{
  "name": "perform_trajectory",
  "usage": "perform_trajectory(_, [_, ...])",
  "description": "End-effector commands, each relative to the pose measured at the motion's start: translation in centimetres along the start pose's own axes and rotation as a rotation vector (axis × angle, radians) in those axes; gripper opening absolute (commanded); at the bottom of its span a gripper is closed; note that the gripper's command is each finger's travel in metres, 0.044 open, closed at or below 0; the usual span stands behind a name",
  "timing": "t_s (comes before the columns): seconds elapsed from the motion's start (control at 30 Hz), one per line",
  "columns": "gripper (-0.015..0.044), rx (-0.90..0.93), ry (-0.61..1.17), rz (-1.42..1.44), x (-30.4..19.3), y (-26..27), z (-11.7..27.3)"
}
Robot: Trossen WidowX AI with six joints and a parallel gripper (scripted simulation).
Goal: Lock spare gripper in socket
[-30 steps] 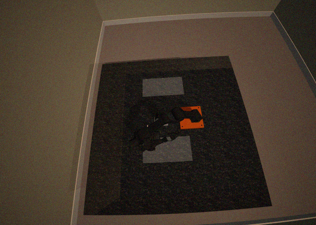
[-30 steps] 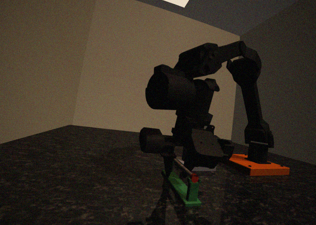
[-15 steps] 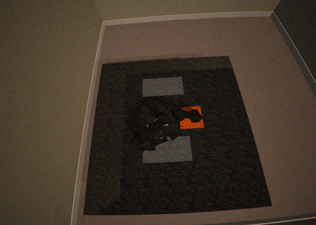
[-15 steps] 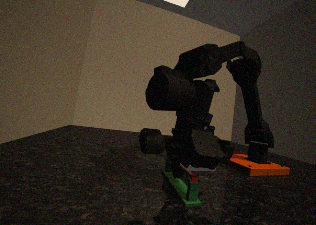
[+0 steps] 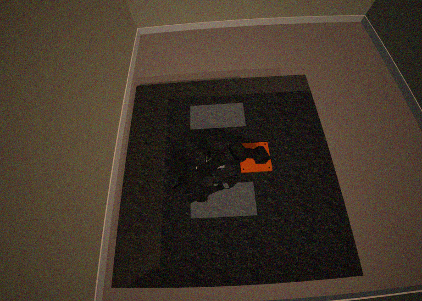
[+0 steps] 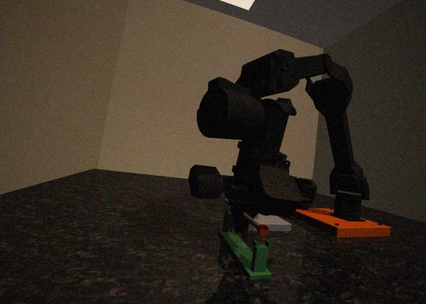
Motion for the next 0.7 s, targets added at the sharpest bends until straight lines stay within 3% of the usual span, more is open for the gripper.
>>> perform_trajectory(0.0, [0.0, -0.002, -0.008, 0.001, -0.2, -0.1, 1.2])
perform_trajectory(0.53, [0.0, -0.002, -0.008, 0.001, -1.4, -0.1, 5.2])
perform_trajectory(0.67, [0.0, -0.003, -0.002, 0.003, -1.3, -0.2, 4.7])
Point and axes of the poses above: the point midway between the two fingers, 35 mm back from their tips, its own z axis back along the fingers, its own y axis across the jaws, x = y × z, the point moved 6 cm from there along z, back along the fingers, and after that the axes turned 9 degrees about -z, right-handed, at the moved point
